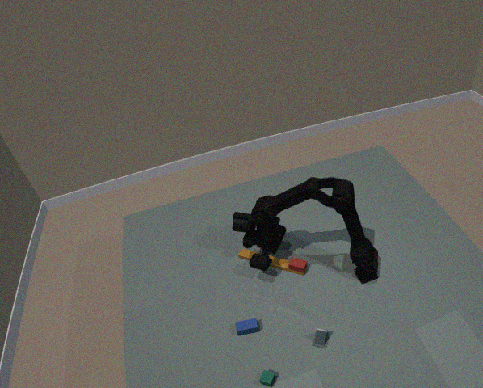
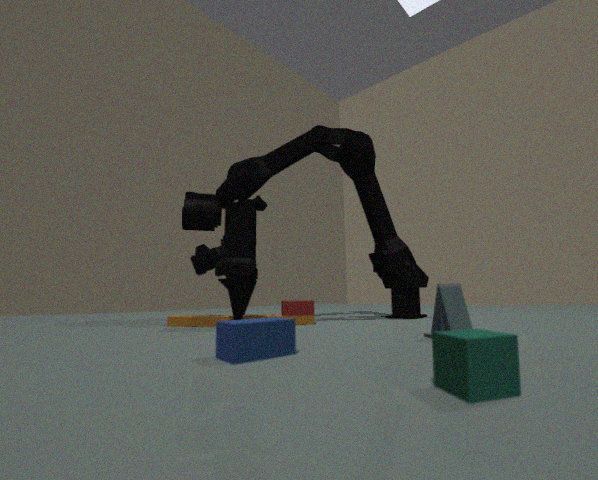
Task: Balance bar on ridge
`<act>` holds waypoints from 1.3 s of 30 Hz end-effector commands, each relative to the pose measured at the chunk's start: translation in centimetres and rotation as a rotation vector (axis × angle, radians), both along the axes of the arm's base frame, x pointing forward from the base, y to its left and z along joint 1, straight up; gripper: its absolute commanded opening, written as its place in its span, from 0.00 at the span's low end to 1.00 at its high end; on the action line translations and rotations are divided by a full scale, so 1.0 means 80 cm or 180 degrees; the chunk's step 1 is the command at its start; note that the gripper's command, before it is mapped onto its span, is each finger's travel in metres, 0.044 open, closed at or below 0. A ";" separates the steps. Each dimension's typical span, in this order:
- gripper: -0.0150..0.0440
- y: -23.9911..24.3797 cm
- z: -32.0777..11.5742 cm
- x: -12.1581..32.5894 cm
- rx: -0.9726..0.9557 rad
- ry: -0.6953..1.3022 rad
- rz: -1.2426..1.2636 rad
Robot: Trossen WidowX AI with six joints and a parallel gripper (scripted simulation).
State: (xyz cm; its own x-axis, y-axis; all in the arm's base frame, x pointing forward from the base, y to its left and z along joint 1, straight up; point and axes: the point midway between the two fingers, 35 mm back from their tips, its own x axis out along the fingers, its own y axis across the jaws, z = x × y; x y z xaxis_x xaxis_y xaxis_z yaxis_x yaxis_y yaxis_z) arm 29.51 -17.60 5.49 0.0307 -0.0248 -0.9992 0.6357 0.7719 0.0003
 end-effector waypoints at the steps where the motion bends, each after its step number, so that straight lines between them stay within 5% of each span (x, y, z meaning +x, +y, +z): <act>1: 0.79 0.002 -0.005 -0.001 0.0024 0.0004 0.0001; 14: 0.79 0.002 -0.005 -0.001 0.0024 0.0004 0.0001; 20: 0.52 0.001 -0.005 -0.001 0.0008 0.0014 0.0000; 28: 0.43 0.001 -0.005 -0.001 0.0008 0.0014 0.0000; 32: 0.25 0.000 0.003 0.000 0.0009 0.0013 0.0000; 39: 0.25 -0.001 0.026 0.002 0.0011 0.0011 0.0000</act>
State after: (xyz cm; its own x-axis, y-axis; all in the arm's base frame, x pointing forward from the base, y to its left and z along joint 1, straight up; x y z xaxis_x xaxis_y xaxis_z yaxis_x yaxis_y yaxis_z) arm 29.52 -17.59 6.51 0.0232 -0.0188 -0.9996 0.6358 0.7719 0.0003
